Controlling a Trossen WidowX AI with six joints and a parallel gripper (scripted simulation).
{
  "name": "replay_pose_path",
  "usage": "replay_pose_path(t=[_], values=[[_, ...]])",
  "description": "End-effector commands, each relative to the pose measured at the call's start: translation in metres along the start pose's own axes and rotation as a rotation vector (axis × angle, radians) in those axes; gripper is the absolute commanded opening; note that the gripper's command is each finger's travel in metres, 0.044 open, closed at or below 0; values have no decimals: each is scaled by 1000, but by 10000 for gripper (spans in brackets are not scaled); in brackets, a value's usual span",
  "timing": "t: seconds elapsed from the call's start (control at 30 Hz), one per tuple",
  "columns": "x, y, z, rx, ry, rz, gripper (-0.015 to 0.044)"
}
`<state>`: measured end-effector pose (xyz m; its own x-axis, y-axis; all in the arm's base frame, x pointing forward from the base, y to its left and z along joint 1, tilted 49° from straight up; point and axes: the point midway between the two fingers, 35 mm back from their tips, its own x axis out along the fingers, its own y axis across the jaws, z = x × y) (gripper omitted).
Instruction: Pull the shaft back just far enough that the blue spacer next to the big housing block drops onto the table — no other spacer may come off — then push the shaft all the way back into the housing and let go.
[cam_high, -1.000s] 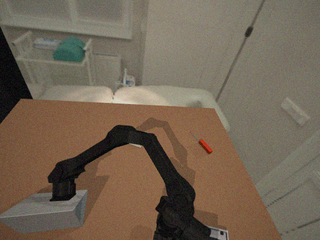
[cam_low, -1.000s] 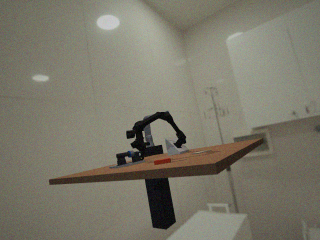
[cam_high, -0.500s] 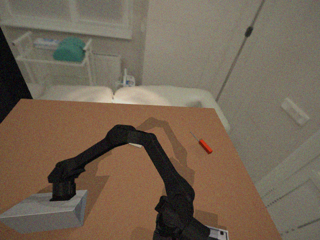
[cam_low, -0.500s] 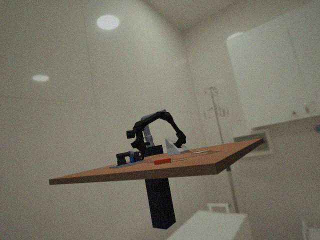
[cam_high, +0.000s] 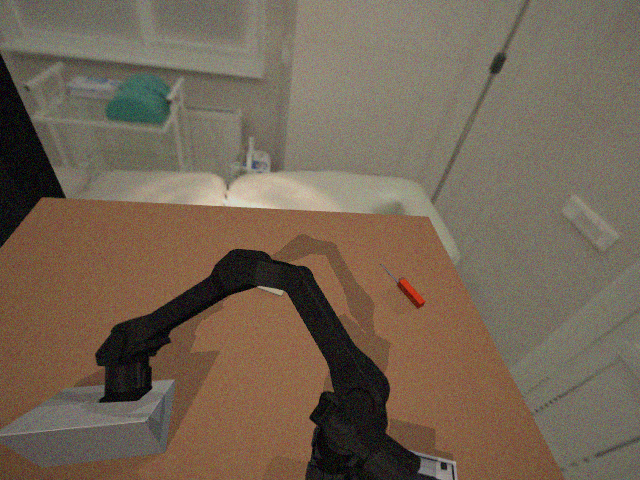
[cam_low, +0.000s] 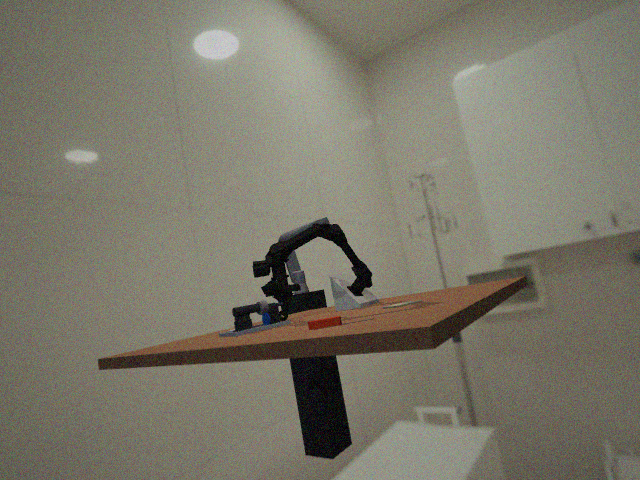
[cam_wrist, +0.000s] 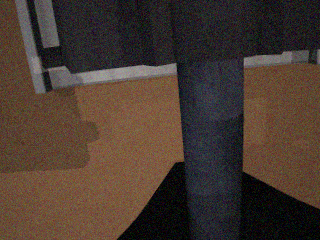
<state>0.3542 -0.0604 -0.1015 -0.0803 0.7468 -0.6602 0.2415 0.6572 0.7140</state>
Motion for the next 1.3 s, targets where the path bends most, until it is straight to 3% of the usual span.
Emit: replay_pose_path(t=[0.0,1.27], values=[[0,0,1,-5,1,-2,0],[-1,0,12,-6,1,-2,0]])
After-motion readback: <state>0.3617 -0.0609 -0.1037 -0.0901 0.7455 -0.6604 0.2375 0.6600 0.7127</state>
